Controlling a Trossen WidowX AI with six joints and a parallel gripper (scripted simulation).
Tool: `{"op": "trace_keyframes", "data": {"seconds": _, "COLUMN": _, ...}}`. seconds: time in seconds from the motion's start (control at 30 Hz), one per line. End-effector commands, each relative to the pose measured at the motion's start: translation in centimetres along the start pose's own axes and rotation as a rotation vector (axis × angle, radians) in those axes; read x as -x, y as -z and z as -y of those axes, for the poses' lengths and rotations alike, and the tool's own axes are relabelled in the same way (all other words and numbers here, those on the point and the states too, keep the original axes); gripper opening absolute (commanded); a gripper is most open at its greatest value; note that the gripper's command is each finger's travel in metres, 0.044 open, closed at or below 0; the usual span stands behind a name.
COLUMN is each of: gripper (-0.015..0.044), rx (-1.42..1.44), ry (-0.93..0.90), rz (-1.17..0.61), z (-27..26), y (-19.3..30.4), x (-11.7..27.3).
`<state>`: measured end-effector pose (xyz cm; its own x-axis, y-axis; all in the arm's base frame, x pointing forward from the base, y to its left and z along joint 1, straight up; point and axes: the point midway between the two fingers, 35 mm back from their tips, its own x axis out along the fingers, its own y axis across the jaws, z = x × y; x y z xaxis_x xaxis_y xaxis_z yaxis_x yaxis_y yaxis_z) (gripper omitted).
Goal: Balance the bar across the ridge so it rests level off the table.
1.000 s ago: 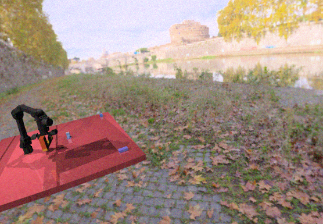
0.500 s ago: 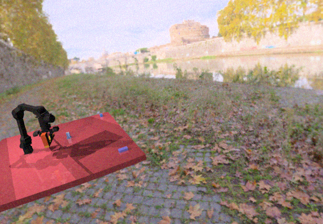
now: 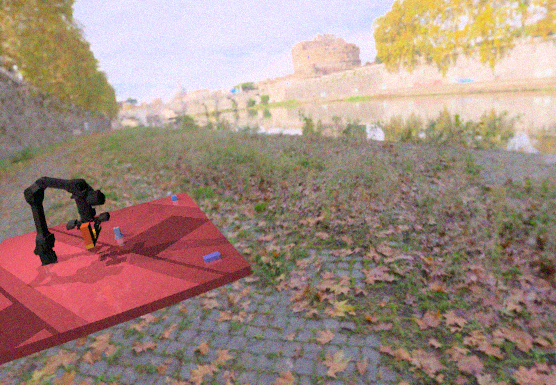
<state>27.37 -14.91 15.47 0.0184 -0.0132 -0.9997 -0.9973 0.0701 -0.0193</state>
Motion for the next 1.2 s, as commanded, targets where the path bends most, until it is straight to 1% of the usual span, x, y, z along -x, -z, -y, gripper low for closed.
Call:
{"op": "trace_keyframes", "data": {"seconds": 0.0, "gripper": 0.0000, "rx": -0.001, "ry": 0.012, "rz": -0.001, "z": 1.0, "y": -1.1, "x": 0.4}}
{"op": "trace_keyframes", "data": {"seconds": 1.17, "gripper": 0.0000, "rx": 0.012, "ry": 0.017, "rz": 0.011, "z": 6.1, "y": -12.5, "x": 0.7}}
